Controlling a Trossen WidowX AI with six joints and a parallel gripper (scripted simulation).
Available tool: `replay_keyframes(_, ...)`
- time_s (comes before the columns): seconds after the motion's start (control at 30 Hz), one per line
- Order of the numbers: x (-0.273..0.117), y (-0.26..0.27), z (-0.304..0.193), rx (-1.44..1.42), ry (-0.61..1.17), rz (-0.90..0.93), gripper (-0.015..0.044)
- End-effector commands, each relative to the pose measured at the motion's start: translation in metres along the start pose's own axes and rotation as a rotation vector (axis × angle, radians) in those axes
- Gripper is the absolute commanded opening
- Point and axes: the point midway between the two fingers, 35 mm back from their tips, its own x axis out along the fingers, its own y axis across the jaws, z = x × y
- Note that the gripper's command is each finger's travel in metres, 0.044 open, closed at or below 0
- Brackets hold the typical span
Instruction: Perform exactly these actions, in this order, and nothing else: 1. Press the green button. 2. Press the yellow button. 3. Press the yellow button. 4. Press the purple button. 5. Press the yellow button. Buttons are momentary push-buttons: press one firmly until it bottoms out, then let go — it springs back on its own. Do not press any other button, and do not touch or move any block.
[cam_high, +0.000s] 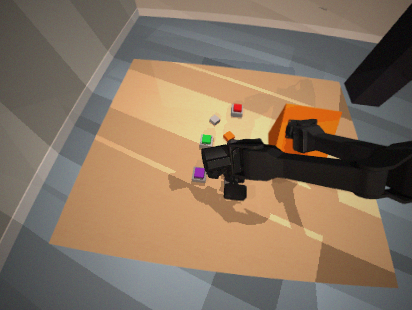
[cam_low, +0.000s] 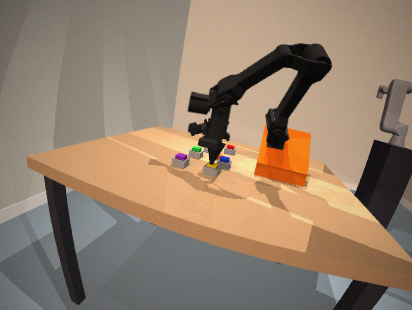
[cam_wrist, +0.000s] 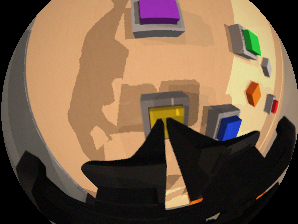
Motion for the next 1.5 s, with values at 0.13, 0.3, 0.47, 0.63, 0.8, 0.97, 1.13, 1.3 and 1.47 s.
replay_keyframes(0.13, 0.003, -0.003, -0.003, 0.013, 0.01, -0.006, 0.002)
replay_keyframes(0.3, 0.003, -0.003, -0.003, 0.013, 0.01, -0.006, 0.002)
replay_keyframes(0.47, 0.003, -0.003, -0.003, 0.013, 0.01, -0.006, 0.002)
replay_keyframes(0.63, -0.029, -0.003, -0.002, 0.012, 0.01, -0.008, 0.002)
replay_keyframes(0.8, -0.031, -0.003, -0.003, 0.013, 0.01, -0.008, 0.002)
replay_keyframes(0.97, -0.027, -0.004, -0.002, 0.013, 0.01, -0.009, 0.002)
replay_keyframes(1.13, -0.019, -0.004, -0.002, 0.012, 0.01, -0.009, 0.002)
replay_keyframes(1.3, -0.01, -0.004, -0.002, 0.012, 0.01, -0.008, 0.002)
replay_keyframes(1.47, -0.002, -0.004, -0.003, 0.012, 0.01, -0.007, 0.002)
